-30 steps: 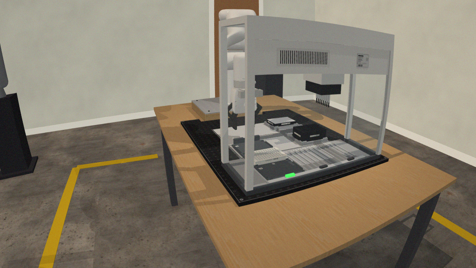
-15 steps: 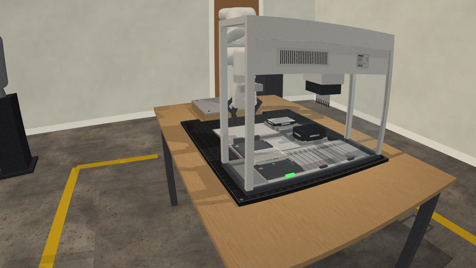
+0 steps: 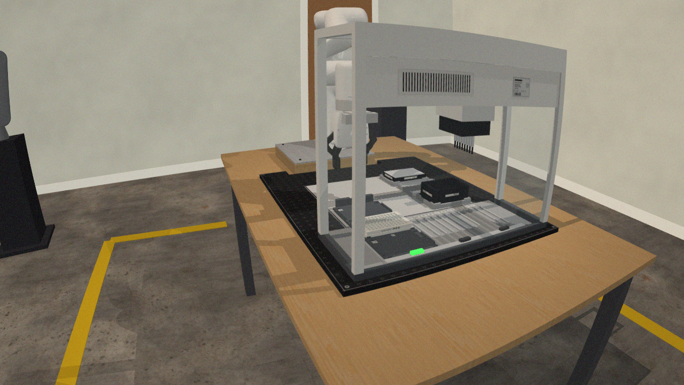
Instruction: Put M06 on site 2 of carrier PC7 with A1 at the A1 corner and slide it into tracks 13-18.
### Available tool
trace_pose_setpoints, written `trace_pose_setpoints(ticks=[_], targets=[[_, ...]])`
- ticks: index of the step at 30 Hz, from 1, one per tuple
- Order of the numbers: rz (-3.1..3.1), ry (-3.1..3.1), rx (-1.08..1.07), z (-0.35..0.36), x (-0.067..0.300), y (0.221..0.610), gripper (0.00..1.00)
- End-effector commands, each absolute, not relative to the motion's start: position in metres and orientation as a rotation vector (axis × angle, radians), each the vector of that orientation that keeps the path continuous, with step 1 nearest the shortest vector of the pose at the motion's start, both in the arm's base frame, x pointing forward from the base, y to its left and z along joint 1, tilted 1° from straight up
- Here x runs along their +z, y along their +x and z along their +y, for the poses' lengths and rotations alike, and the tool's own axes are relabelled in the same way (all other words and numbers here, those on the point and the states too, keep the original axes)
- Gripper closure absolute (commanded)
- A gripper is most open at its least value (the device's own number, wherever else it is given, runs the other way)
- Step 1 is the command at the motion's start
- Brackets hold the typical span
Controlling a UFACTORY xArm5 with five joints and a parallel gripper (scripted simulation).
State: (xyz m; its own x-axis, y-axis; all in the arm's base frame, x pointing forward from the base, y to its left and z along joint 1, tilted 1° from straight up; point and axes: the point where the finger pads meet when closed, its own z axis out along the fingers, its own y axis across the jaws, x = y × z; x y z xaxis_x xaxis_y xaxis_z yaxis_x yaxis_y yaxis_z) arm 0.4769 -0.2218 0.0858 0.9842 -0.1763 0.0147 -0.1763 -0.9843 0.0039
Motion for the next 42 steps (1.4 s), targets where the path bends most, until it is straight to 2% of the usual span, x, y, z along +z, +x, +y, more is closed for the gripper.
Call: trace_pose_setpoints(ticks=[1,42], targets=[[-0.277,3.123,0.029,-0.222,0.094,0.478,0.19],[-0.277,3.123,0.029,-0.221,0.15,0.477,0.19]])
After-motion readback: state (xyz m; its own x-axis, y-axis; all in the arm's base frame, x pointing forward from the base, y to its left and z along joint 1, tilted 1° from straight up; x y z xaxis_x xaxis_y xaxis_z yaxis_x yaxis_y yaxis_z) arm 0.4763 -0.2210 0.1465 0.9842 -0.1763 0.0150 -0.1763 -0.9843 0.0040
